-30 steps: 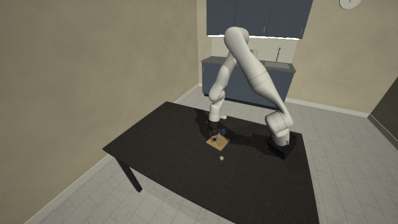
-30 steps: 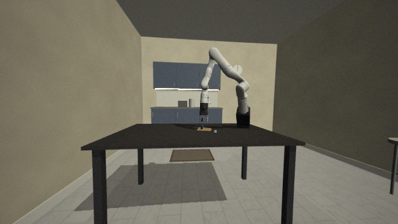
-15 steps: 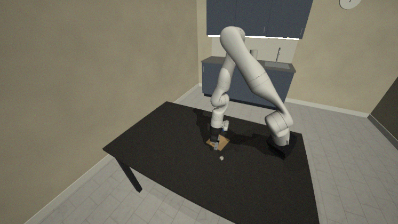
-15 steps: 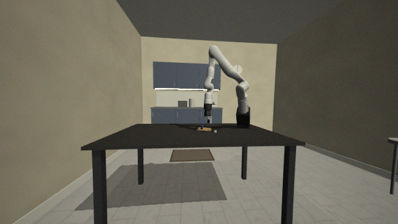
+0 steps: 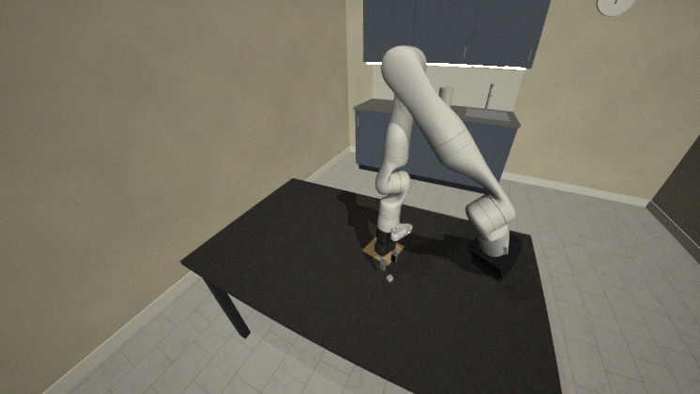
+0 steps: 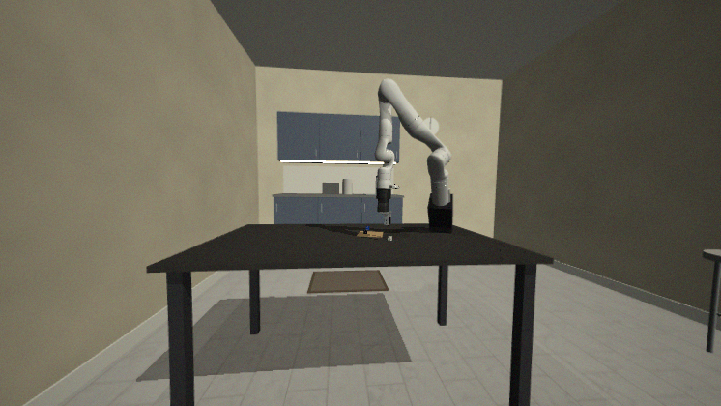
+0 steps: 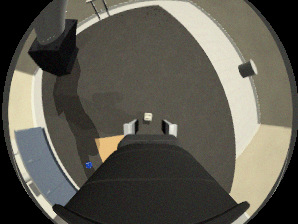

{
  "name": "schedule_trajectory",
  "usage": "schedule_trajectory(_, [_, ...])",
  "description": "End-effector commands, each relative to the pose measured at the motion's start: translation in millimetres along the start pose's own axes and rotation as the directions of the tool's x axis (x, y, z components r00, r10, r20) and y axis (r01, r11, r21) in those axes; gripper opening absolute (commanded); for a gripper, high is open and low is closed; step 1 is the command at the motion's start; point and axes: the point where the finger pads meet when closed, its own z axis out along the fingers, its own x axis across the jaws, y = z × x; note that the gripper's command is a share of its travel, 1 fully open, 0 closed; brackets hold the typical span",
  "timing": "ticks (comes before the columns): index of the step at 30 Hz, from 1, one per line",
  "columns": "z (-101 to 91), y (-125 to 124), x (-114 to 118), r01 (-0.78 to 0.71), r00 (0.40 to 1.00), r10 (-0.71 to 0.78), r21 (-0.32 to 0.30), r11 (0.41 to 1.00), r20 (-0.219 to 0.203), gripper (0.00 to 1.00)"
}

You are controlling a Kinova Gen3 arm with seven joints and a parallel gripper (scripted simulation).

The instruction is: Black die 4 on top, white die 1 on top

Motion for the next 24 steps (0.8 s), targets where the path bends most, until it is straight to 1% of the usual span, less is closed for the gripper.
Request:
schedule_trajectory(1, [-0.3, -6.4, -0.6, -0.035, 0.999, 0.035, 0.002, 0.999, 0.016, 1.0])
schedule_trajectory(3, [-0.3, -6.4, -0.6, -0.035, 0.999, 0.035, 0.002, 0.999, 0.016, 1.0])
schedule_trajectory(8, [-0.4, -11.0, -1.9, -0.102, 0.994, 0.102, 0.001, 0.995, 0.028, 1.0])
schedule_trajectory(14, [-0.4, -12.0, -2.3, -0.117, 0.993, 0.117, 0.001, 0.993, 0.03, 1.0])
schedule_trajectory(15, [-0.4, -12.0, -2.3, -0.117, 0.993, 0.117, 0.001, 0.993, 0.03, 0.7])
schedule_trajectory(24, [-0.4, -12.0, -2.3, -0.117, 0.993, 0.117, 0.001, 0.993, 0.03, 0.7])
